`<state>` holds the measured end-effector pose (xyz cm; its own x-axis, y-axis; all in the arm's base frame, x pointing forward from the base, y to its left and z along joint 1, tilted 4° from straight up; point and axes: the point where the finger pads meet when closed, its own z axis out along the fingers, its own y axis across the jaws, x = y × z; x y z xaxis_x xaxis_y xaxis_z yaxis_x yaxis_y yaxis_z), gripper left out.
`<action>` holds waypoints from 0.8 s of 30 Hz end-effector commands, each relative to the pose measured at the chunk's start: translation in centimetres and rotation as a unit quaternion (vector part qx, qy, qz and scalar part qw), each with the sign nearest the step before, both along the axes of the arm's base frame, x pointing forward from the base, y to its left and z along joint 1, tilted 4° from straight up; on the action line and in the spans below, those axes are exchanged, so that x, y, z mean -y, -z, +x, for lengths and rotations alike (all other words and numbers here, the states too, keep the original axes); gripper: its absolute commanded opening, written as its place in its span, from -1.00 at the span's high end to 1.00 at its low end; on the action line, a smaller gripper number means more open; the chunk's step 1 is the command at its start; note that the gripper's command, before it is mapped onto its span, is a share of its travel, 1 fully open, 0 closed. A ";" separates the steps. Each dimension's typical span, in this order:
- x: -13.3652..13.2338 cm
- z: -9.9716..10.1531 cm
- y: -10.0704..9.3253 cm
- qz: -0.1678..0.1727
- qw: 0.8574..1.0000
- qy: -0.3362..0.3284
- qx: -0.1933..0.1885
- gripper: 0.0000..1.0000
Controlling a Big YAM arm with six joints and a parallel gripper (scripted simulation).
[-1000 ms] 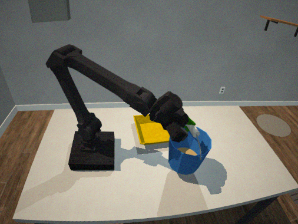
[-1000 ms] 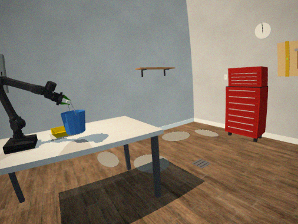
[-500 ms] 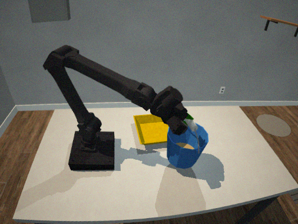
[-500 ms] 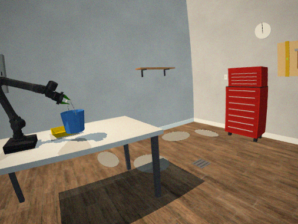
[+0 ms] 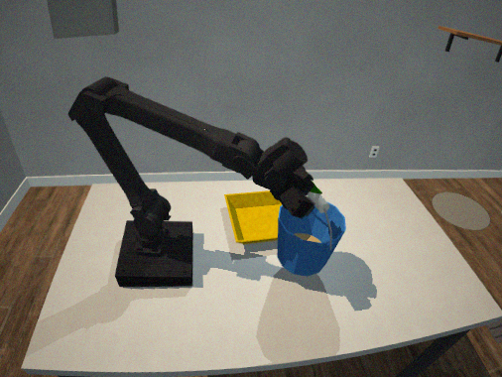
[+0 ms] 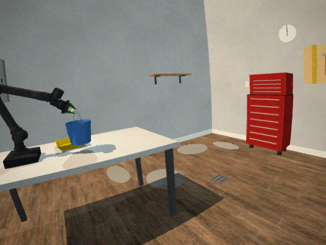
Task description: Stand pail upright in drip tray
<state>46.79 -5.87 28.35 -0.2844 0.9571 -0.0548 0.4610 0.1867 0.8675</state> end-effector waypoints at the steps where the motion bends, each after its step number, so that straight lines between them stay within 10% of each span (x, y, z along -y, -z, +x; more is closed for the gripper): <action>1: -1.8 -0.2 -7.2 -0.025 0.997 -0.023 0.076 0.61; 24: -6.2 -0.9 -6.8 -0.030 0.996 -0.066 0.059 0.61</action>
<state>46.05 -1.17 28.08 -0.3701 0.9275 -0.0524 0.4768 0.2380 0.8462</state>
